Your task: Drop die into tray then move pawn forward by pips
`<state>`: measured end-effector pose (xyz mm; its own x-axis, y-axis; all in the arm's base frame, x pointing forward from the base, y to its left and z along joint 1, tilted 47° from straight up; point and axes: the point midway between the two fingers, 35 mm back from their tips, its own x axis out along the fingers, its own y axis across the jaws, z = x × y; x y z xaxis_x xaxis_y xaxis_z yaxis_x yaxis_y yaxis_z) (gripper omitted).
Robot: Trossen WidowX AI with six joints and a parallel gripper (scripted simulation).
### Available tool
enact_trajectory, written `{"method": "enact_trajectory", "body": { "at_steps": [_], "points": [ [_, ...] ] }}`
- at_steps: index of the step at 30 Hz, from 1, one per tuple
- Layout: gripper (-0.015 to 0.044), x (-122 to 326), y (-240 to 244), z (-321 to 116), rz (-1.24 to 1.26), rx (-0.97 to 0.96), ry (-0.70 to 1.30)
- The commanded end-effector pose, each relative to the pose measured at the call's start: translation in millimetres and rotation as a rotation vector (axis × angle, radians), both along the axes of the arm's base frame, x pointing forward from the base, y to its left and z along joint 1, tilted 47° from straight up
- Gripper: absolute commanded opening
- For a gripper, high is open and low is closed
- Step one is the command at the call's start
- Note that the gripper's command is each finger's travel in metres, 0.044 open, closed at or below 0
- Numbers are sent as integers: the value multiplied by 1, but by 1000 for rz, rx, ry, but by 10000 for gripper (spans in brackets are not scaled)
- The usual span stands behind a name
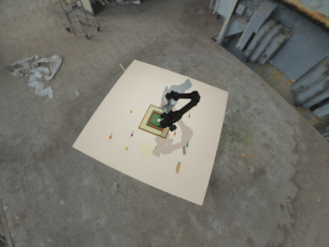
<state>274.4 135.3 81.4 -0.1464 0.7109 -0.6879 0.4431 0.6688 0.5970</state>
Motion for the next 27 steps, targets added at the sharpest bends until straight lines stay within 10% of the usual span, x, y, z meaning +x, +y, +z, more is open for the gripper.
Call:
{"method": "enact_trajectory", "body": {
  "at_steps": [1, 16, 27],
  "points": [
    [0, -2, 5, -5, -5, 4, 3],
    [0, -4, 17, -16, -5, 5, 3],
    [289, 0, 5, -6, -3, 1, -2]
  ]
}}
